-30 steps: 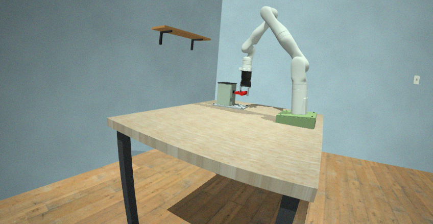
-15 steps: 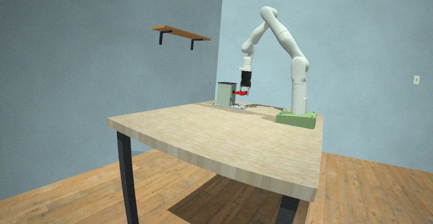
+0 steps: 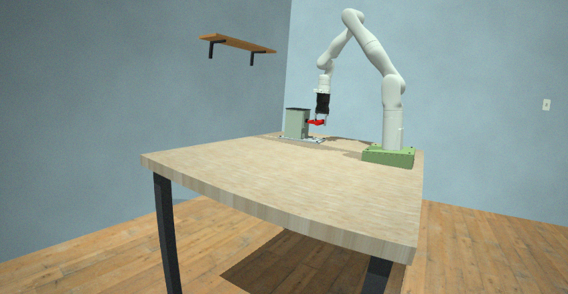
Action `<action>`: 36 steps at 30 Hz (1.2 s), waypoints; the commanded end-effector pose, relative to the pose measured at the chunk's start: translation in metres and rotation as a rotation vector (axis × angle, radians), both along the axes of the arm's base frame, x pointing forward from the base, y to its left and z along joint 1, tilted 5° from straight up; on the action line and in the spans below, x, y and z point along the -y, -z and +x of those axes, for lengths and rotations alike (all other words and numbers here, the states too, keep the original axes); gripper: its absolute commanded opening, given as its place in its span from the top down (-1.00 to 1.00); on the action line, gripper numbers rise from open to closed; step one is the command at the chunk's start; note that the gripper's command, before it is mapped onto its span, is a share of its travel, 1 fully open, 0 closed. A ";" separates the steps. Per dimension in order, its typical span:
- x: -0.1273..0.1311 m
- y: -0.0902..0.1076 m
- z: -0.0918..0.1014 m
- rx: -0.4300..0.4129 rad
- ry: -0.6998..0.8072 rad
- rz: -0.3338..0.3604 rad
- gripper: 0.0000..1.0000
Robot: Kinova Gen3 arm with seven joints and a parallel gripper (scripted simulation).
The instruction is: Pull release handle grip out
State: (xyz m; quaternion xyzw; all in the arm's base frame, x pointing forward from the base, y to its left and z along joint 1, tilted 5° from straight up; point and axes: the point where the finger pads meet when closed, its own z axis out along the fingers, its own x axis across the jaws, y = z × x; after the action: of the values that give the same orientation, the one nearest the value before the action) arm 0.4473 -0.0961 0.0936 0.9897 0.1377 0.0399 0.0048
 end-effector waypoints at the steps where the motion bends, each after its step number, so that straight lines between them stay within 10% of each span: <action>1: 0.000 0.001 0.000 0.002 -0.003 0.002 -1.00; 5: 0.000 0.001 0.000 0.002 -0.003 0.002 -1.00; 6: 0.000 0.001 0.000 0.002 -0.003 0.002 1.00; 36: 0.000 0.001 0.000 0.003 -0.003 0.002 1.00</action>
State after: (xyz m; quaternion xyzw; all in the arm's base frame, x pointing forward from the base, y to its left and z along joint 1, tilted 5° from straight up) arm 0.4468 -0.0962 0.0935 0.9897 0.1375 0.0395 0.0047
